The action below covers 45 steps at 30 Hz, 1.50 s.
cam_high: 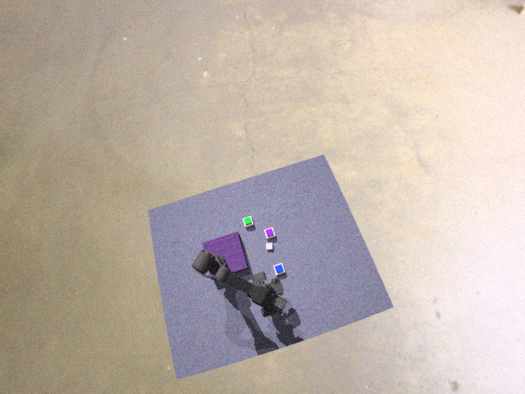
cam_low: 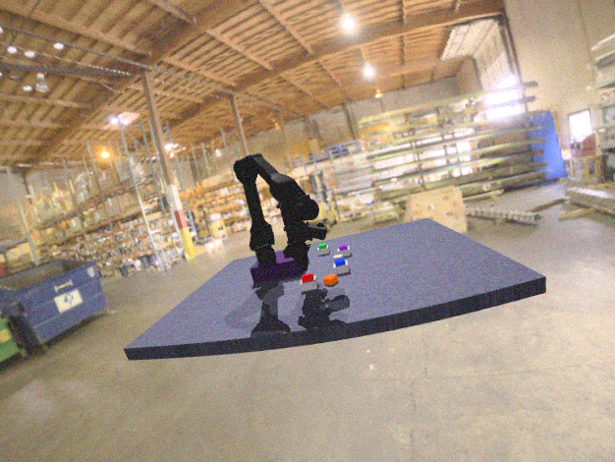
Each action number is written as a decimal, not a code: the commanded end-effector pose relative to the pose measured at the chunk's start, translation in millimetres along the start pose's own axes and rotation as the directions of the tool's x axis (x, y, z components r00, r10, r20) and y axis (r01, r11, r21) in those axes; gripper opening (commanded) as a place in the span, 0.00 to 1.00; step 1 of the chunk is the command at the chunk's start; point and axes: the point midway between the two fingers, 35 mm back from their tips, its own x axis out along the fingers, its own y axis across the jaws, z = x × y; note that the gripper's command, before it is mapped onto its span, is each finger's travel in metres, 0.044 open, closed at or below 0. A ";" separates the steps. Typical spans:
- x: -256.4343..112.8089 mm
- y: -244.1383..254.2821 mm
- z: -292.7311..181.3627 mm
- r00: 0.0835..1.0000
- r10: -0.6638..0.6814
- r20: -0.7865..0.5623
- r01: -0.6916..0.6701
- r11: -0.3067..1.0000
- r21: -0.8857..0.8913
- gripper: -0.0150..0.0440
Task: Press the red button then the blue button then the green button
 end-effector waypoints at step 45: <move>2.0 94.7 102.6 1.000 0.003 0.010 -0.003 1.000 -0.003 0.29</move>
